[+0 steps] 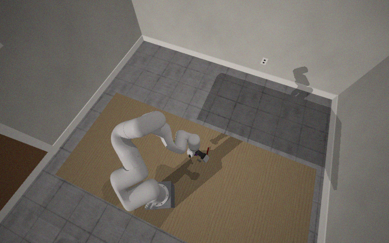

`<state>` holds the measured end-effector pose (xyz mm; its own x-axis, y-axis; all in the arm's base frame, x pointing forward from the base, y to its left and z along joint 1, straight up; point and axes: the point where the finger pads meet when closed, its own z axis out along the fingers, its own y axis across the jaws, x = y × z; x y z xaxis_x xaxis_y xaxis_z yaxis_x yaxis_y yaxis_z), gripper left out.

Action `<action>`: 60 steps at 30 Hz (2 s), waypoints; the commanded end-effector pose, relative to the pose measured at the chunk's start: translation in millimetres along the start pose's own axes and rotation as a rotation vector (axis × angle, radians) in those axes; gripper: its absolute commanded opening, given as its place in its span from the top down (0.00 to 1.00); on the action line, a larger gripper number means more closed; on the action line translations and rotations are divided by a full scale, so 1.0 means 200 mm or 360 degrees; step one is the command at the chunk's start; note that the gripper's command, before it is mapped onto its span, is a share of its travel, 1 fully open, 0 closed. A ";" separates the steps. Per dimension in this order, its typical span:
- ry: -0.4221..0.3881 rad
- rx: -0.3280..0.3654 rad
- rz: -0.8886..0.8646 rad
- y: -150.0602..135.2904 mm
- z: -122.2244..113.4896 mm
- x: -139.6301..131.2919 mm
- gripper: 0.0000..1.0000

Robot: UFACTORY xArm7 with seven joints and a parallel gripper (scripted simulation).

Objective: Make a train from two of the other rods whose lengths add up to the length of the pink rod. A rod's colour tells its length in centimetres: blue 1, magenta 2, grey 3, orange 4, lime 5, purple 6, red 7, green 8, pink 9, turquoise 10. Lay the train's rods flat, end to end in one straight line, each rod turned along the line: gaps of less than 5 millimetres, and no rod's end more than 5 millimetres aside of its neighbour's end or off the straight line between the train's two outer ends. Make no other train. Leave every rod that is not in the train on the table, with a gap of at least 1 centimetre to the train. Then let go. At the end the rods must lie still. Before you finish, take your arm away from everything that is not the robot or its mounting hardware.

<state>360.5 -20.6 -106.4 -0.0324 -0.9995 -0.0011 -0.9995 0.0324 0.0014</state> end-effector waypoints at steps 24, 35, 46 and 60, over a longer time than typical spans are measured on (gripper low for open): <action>-0.0002 0.0007 -0.0002 -0.01 0.20 0.00 0.96; -0.0002 0.0007 -0.0002 -0.01 0.41 0.00 0.96; -0.0002 0.0007 -0.0002 -0.01 0.44 0.00 0.96; -0.0002 0.0007 -0.0002 -0.01 0.44 0.00 0.96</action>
<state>360.4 -21.1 -195.0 -0.0305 -0.9995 -0.0028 -0.9995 0.0305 -0.0003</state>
